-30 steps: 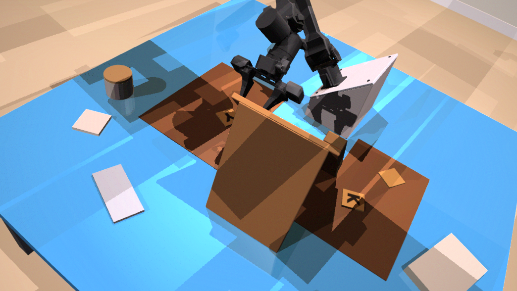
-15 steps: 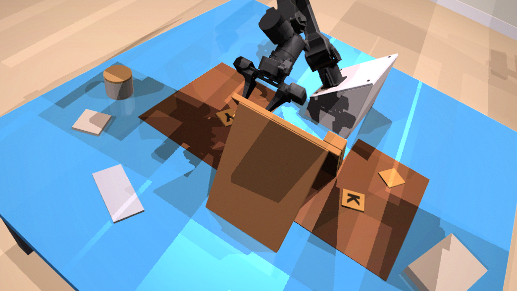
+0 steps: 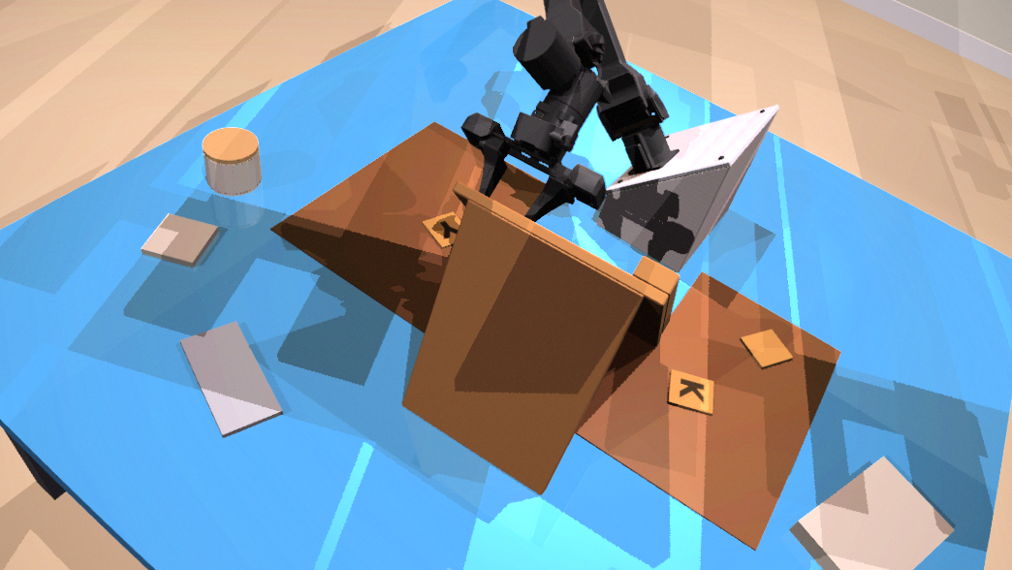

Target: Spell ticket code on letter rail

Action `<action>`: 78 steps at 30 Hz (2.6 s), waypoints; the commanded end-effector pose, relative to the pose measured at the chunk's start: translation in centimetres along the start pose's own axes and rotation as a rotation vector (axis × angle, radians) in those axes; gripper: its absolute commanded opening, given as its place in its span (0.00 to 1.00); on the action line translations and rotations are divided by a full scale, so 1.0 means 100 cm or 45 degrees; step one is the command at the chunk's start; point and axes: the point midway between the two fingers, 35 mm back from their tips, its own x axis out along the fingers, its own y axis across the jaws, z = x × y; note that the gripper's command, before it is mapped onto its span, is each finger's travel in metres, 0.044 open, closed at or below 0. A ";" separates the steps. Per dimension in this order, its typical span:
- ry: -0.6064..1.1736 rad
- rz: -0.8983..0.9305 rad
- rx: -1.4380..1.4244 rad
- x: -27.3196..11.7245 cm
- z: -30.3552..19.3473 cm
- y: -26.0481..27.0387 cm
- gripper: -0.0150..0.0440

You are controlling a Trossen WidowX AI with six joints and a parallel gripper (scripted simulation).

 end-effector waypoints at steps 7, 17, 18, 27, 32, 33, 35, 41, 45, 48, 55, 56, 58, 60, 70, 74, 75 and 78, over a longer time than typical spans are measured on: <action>0.004 -0.004 0.002 0.000 -0.001 0.005 0.25; 0.004 -0.004 0.002 0.000 0.000 0.009 0.25; 0.004 -0.004 0.002 0.000 0.000 0.009 0.25; 0.004 -0.004 0.002 0.000 0.000 0.016 0.25; 0.004 -0.004 0.002 0.000 0.000 0.019 0.25; 0.004 -0.004 0.002 0.000 0.000 0.020 0.25; 0.004 -0.004 0.002 0.000 -0.001 0.021 0.25; 0.004 -0.003 0.003 0.000 -0.001 0.026 0.25; 0.004 -0.003 0.003 0.000 -0.001 0.028 0.25; 0.004 -0.003 0.003 0.000 -0.001 0.030 0.25; 0.004 -0.003 0.003 0.000 -0.001 0.035 0.25; 0.004 -0.003 0.003 0.000 -0.001 0.036 0.25; 0.004 -0.003 0.003 0.000 -0.001 0.037 0.25; 0.004 -0.003 0.003 0.000 -0.001 0.038 0.25; 0.003 -0.003 0.004 0.000 -0.001 0.045 0.25; 0.003 -0.003 0.004 0.000 0.000 0.047 0.25; 0.003 -0.002 0.004 0.000 0.000 0.048 0.25; 0.003 -0.002 0.004 0.000 0.000 0.049 0.25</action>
